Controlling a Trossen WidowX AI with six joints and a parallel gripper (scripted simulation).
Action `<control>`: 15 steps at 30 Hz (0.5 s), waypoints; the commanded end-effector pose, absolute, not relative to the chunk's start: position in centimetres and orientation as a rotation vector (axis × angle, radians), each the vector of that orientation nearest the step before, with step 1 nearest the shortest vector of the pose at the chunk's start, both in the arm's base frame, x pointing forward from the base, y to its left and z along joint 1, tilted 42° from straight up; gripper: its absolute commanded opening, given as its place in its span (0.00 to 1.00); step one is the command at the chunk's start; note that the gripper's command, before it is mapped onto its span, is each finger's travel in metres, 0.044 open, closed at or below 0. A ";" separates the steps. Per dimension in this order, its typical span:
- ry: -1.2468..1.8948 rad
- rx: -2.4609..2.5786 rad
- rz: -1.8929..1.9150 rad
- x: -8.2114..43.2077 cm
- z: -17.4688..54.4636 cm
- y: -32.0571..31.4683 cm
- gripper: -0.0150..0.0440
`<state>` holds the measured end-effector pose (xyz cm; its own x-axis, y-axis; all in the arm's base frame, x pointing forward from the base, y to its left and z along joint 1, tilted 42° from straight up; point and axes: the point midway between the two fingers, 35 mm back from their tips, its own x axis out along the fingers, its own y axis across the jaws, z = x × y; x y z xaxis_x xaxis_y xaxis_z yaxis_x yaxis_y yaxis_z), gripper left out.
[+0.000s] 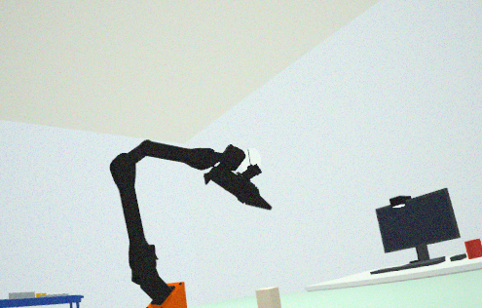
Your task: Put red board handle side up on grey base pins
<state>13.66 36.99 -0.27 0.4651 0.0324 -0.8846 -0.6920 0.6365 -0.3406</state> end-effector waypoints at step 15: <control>1.486 -0.746 -0.332 30.3 1.0 16.5 1.00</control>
<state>28.09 21.56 0.11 0.2322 -0.5209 -0.8214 -0.3249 0.7545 -0.5703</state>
